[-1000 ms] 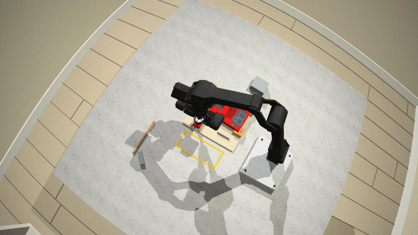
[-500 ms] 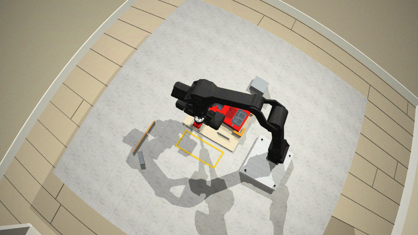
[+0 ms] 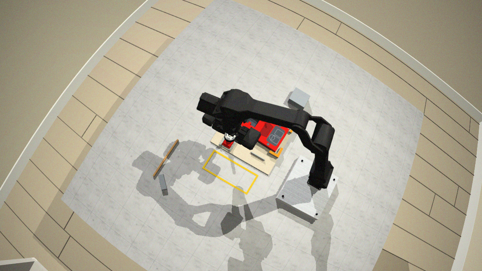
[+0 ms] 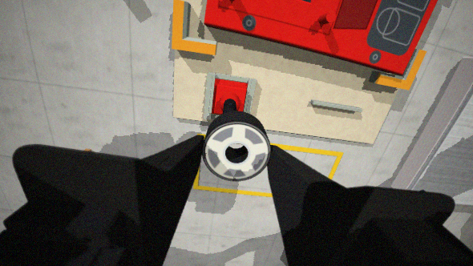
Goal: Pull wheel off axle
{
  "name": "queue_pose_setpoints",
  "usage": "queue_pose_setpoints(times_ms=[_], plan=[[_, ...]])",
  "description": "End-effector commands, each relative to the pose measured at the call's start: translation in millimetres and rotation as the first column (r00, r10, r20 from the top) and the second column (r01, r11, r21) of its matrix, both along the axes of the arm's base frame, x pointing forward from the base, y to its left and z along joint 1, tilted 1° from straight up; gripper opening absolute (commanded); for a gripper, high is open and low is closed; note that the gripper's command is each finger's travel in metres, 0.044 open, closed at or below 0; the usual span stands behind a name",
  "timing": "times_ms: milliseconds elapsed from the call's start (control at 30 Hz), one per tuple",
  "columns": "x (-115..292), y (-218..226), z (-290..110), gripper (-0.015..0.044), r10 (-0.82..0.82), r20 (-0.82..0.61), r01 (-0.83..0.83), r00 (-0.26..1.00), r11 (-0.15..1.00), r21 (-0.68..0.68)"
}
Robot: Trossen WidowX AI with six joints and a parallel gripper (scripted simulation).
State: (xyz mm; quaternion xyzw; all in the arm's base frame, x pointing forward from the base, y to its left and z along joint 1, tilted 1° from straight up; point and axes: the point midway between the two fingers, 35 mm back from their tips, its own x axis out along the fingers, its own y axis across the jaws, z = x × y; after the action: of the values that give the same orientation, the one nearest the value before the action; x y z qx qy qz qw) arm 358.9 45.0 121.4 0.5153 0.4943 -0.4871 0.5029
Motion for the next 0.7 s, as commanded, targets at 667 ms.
queue_pose_setpoints(times_ms=[667], plan=[[-56,84,6,0.0000,0.002,0.002,-0.002,1.000,1.000,0.008]])
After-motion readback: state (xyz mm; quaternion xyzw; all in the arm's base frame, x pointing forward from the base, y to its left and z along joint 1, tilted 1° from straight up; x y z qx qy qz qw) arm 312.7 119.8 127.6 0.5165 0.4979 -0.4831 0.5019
